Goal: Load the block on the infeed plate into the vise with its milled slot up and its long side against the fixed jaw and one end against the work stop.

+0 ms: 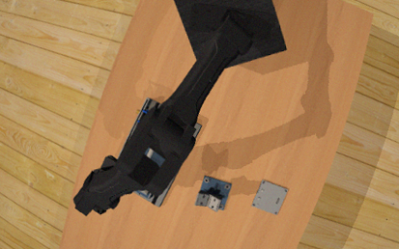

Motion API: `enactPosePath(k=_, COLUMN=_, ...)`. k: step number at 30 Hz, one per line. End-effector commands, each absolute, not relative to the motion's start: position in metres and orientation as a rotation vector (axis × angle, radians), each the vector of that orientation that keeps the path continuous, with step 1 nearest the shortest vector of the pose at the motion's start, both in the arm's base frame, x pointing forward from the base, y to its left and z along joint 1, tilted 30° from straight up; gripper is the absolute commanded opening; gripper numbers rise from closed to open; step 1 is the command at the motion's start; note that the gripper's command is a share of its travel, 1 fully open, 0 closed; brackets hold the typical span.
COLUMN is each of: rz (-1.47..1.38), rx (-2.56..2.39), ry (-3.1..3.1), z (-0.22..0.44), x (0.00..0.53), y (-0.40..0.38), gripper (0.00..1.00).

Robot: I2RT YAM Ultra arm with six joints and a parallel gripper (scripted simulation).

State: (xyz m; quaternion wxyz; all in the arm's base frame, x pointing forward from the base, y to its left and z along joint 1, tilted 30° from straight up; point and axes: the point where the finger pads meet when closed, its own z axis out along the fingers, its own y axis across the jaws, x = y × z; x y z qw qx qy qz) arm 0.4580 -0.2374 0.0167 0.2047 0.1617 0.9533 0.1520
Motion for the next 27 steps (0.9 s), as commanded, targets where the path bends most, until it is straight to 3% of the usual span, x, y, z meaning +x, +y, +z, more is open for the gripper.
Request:
enactPosePath(k=1, rz=0.389, rx=0.457, ry=2.624, z=0.0349, x=0.4584, y=-0.2452, gripper=0.00)
enactPosePath(k=27, rz=0.383, rx=0.452, ry=2.618, z=0.0382, x=0.4605, y=-0.2466, gripper=0.00)
